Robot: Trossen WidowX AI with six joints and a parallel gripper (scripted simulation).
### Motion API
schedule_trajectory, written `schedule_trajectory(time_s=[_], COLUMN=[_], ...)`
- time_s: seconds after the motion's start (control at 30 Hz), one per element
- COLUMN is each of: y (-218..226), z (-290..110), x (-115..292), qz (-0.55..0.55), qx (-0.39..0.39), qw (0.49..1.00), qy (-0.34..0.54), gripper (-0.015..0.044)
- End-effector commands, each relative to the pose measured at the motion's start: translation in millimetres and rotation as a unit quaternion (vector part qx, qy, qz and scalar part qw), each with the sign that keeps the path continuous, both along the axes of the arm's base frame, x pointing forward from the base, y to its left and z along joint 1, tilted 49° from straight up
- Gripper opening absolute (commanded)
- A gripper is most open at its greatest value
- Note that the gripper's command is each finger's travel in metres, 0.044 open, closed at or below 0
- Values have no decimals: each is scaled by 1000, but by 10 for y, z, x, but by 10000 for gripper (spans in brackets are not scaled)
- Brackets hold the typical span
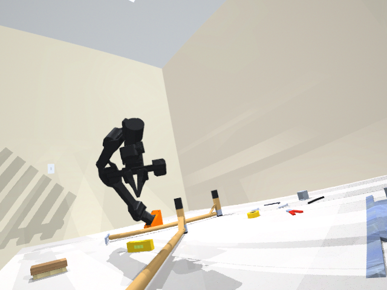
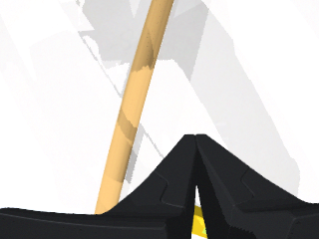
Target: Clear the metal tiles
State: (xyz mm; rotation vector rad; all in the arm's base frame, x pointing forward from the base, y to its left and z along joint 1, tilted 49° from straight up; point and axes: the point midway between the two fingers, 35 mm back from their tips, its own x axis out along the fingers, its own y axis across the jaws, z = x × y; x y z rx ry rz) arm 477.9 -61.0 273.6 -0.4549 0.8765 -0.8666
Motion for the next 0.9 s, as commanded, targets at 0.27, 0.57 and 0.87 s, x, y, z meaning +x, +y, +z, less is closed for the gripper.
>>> schedule_trajectory(time_s=[0.27, 0.57, 0.87], y=[-142, -259, -378], z=[-100, -207, -314], x=[39, 70, 91], qz=[-2, -3, -3], qx=[0, 2, 3], qw=[1000, 1000, 1000], qy=[1, 1, 1], gripper=[0, 0, 0])
